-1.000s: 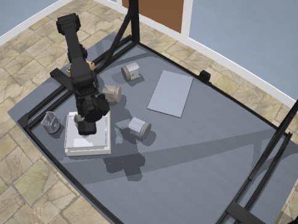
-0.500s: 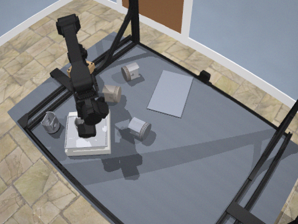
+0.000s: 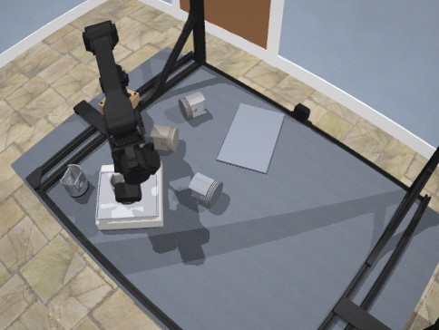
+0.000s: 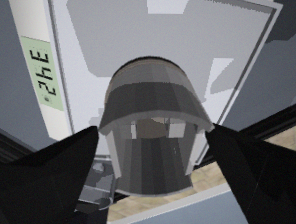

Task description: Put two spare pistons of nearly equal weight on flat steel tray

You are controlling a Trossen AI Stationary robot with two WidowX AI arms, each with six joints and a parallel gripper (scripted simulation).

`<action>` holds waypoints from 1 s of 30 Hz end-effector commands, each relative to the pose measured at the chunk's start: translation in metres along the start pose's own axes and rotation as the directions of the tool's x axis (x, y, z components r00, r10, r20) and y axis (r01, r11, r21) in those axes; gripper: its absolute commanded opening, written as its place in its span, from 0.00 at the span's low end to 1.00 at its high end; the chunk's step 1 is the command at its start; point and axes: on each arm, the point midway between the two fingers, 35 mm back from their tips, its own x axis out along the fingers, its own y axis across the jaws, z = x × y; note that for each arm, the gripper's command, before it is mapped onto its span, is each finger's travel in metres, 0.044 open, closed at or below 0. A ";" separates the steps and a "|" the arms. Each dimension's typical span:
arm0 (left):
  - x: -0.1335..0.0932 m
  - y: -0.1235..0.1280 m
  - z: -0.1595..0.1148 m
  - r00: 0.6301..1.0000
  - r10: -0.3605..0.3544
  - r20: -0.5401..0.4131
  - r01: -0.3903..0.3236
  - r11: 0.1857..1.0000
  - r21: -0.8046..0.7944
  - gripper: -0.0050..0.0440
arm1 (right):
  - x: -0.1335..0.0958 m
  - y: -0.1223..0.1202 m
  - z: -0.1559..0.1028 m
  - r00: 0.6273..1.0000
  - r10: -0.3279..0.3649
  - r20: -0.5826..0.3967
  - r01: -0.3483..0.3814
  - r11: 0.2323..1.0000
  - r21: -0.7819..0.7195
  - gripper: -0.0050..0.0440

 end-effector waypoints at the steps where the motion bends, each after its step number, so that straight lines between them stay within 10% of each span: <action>1: 0.000 0.000 0.000 1.000 -0.002 -0.001 0.002 1.000 0.001 1.00 | 0.001 0.000 0.000 1.000 0.002 -0.002 -0.002 1.000 -0.005 0.87; 30: 0.000 0.000 0.000 1.000 -0.002 -0.001 0.002 1.000 0.001 1.00 | -0.042 0.000 0.000 1.000 0.002 -0.002 -0.002 1.000 -0.005 0.87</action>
